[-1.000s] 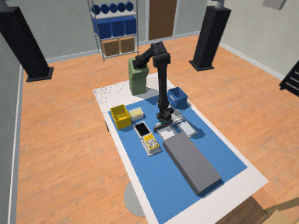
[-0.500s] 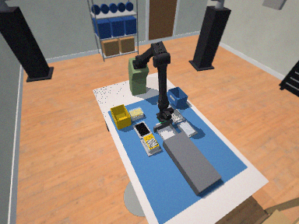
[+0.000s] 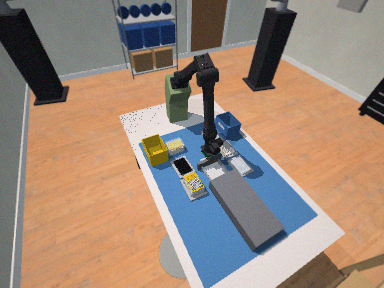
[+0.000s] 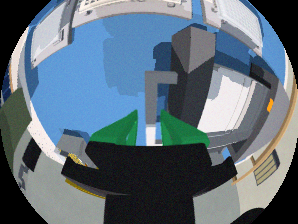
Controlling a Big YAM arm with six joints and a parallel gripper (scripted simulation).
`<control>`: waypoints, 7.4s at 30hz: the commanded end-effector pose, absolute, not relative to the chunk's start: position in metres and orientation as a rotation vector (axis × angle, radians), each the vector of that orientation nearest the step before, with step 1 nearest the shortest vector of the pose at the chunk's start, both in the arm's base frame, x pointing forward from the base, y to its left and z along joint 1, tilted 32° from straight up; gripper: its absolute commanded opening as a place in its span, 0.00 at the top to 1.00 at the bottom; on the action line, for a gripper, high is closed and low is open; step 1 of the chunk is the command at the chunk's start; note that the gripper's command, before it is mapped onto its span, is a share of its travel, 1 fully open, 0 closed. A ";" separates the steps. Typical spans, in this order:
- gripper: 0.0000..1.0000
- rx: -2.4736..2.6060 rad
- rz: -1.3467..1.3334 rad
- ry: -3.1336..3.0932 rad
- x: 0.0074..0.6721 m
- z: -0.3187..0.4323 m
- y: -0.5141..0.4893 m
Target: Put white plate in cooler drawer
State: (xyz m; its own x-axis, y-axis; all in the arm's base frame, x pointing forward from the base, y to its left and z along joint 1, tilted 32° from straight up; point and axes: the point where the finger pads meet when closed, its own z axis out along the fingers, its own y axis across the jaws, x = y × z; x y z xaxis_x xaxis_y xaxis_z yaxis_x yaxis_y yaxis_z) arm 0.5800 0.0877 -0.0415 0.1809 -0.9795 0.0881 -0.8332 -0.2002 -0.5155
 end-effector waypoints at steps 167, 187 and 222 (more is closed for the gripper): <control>0.70 -2.114 -0.583 1.710 0.559 -0.048 0.077; 0.70 -2.094 -0.604 1.697 0.559 -0.046 0.076; 0.70 -2.115 -0.582 1.711 0.554 -0.052 0.076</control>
